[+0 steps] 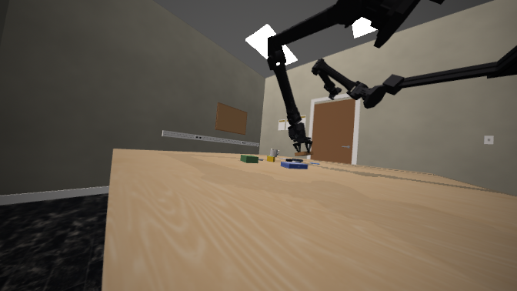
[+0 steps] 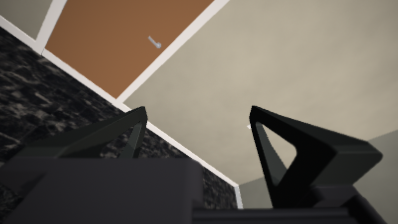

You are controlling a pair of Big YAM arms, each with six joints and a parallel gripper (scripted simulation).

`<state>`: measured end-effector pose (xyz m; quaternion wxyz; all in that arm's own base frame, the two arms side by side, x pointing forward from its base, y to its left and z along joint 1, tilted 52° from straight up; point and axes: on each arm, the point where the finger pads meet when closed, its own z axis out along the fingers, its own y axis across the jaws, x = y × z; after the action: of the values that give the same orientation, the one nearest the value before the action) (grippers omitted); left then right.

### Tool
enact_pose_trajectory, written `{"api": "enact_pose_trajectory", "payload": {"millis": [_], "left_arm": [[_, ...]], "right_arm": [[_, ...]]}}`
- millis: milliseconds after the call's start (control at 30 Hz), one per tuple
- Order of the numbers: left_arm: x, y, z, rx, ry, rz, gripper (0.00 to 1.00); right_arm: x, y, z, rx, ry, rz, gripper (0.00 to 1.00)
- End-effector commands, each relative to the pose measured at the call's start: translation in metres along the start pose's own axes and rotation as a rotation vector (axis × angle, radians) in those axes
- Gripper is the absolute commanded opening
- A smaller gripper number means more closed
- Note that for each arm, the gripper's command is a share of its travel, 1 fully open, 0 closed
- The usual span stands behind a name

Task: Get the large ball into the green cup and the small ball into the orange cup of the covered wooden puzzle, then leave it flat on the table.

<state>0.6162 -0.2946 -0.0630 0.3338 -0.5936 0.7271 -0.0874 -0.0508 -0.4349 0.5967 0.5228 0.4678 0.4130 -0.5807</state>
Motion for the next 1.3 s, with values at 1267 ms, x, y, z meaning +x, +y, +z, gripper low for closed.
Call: {"api": "enact_pose_trajectory", "payload": {"millis": [1267], "left_arm": [[0.016, 0.014, -0.003, 0.213, -0.051, 0.049, 0.70]], "right_arm": [[-0.031, -0.008, -0.003, 0.019, -0.045, -0.015, 1.00]]}}
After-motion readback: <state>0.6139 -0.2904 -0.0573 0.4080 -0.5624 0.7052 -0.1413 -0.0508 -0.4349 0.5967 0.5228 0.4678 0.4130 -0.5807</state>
